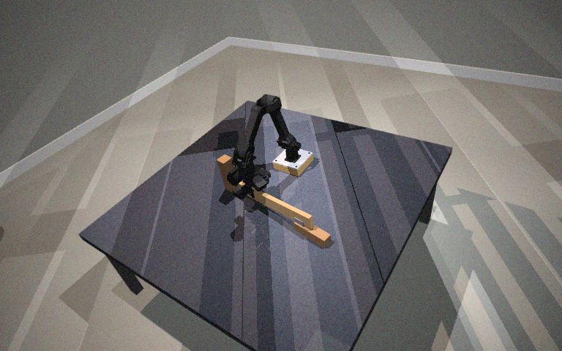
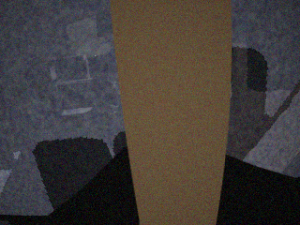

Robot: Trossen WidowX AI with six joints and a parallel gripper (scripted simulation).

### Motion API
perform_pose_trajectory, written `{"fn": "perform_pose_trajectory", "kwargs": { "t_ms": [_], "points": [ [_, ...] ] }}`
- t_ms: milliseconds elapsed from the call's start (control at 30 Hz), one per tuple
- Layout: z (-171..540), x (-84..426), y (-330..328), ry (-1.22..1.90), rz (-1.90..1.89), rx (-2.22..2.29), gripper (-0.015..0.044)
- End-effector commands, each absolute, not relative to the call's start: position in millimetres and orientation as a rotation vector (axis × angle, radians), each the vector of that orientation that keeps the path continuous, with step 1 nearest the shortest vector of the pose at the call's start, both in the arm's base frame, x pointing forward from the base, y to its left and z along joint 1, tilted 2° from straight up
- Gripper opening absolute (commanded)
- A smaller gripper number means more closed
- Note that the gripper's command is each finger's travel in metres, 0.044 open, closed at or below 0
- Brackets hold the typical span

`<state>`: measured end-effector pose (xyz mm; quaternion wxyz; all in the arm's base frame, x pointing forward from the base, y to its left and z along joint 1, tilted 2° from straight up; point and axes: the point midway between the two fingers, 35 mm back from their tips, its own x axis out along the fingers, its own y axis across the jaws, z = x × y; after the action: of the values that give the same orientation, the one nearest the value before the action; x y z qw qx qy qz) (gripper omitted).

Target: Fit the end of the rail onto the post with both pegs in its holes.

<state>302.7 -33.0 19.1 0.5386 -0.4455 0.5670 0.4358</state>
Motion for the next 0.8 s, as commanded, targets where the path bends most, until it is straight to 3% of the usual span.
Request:
{"fn": "perform_pose_trajectory", "kwargs": {
  "t_ms": [0,767],
  "points": [
    [26.0,308.5,-32.3,1.328,1.032,-1.065,0.0000],
    [37.5,310.9,-32.5,1.328,1.031,-1.065,0.0000]
  ]
}}
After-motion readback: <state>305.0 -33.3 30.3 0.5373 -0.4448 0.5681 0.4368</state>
